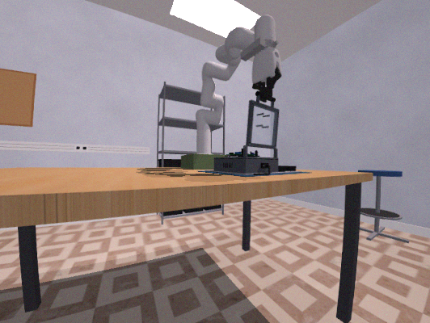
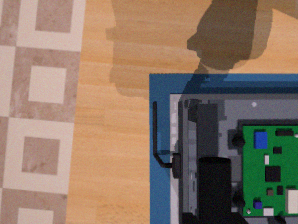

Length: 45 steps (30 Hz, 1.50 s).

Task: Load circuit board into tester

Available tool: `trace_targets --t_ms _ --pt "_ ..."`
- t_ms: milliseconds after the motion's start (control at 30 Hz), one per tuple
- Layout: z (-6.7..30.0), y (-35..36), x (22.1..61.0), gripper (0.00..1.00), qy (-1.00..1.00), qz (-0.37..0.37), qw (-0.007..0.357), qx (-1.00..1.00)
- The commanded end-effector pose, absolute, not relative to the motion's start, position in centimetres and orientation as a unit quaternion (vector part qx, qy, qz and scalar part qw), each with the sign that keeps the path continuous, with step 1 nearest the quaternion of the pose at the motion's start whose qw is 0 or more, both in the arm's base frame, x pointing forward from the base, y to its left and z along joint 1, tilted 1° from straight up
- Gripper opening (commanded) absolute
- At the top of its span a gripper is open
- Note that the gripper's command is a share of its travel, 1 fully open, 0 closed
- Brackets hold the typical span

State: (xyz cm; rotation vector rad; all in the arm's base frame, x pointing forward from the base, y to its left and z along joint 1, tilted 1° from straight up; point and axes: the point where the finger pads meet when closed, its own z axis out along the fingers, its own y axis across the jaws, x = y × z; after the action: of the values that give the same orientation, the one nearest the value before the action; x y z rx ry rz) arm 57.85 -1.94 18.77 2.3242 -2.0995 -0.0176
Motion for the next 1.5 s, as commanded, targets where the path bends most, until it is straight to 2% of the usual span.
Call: trace_targets --t_ms 0,1467 --pt "19.0 -2.0 57.5 0.00 -0.670 -0.004 0.004 0.742" --pt "18.6 -2.5 52.1 0.00 -0.670 -0.004 0.004 0.742"
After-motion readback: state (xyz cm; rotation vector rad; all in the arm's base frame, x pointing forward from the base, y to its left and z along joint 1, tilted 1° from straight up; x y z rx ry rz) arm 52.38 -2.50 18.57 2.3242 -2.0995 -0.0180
